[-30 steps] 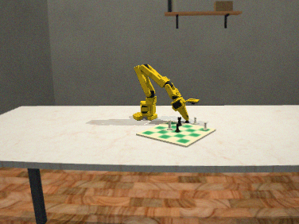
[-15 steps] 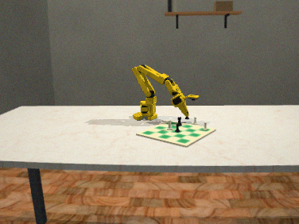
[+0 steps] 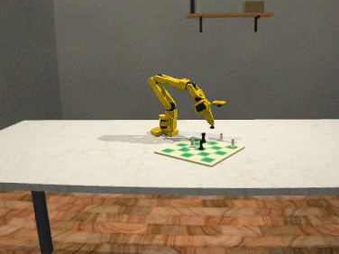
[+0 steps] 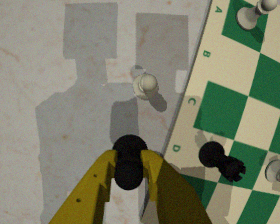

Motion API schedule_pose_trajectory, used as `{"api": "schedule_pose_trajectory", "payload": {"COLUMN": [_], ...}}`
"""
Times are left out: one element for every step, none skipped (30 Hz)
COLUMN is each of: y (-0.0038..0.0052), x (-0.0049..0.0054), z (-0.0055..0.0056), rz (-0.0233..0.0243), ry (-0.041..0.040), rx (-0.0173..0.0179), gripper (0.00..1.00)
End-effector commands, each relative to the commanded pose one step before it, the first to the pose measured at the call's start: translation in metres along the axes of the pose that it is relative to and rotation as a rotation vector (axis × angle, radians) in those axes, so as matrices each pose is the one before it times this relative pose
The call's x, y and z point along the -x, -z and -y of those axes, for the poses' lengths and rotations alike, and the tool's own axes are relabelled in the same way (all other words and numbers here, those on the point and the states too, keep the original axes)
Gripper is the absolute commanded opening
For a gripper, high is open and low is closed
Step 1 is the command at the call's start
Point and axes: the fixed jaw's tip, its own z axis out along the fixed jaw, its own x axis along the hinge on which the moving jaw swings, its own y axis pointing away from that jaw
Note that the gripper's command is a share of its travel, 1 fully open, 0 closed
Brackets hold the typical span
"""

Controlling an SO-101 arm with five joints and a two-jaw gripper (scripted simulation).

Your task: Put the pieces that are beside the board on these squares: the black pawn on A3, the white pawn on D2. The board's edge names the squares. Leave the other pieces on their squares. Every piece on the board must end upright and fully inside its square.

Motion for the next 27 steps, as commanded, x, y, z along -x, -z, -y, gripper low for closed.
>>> {"api": "schedule_pose_trajectory", "payload": {"y": [0.007043, 0.000859, 0.000745, 0.000631, 0.000518, 0.000411, 0.000308, 0.000218, 0.000138, 0.000075, 0.000028, 0.000005, 0.000000, 0.000000, -0.000010, -0.000063, -0.000162, -0.000297, -0.000464, -0.000656, -0.000872, -0.001112, -0.001378, -0.001640, -0.001937, -0.002216, -0.002484], "x": [0.00567, 0.00049, 0.00041, 0.00035, 0.00028, 0.00022, 0.00016, 0.00011, 0.00007, 0.00004, 0.00001, 0.00000, 0.00000, 0.00000, 0.00002, 0.00011, 0.00028, 0.00052, 0.00079, 0.00109, 0.00141, 0.00194, 0.00228, 0.00283, 0.00325, 0.00379, 0.00430], "z": [0.00188, 0.00001, 0.00001, 0.00000, 0.00000, 0.00000, 0.00000, 0.00000, 0.00000, 0.00000, 0.00000, 0.00000, 0.00000, 0.00000, 0.00004, 0.00026, 0.00068, 0.00124, 0.00193, 0.00270, 0.00354, 0.00421, 0.00507, 0.00568, 0.00637, 0.00683, 0.00720], "rz": [0.01565, 0.00001, 0.00000, 0.00001, 0.00000, 0.00001, 0.00000, 0.00001, -0.00001, 0.00001, -0.00001, 0.00001, 0.00000, 0.00000, -0.00001, 0.00001, 0.00000, 0.00002, 0.00001, 0.00003, 0.00002, 0.00007, 0.00008, 0.00014, 0.00017, 0.00024, 0.00029], "ry": [-0.00547, 0.00000, 0.00000, 0.00000, 0.00000, 0.00000, 0.00000, 0.00000, 0.00000, 0.00000, 0.00000, 0.00000, 0.00000, 0.00000, -0.00017, -0.00114, -0.00292, -0.00533, -0.00823, -0.01146, -0.01489, -0.01752, -0.02083, -0.02297, -0.02532, -0.02663, -0.02745], "rx": [-0.00418, 0.00000, 0.00000, 0.00000, 0.00000, 0.00000, 0.00000, 0.00000, 0.00000, 0.00000, 0.00000, 0.00000, 0.00000, 0.00000, -0.00010, -0.00069, -0.00176, -0.00321, -0.00495, -0.00689, -0.00896, -0.01054, -0.01254, -0.01383, -0.01526, -0.01605, -0.01656], "gripper": [0.00, 0.00, 0.00, 0.00, 0.00, 0.00, 0.00, 0.00, 0.00, 0.00, 0.00, 0.00, 0.00, 0.00, 0.00, 0.00, 0.00, 0.00, 0.00, 0.00, 0.00, 0.00, 0.00, 0.00, 0.00, 0.00, 0.00]}}
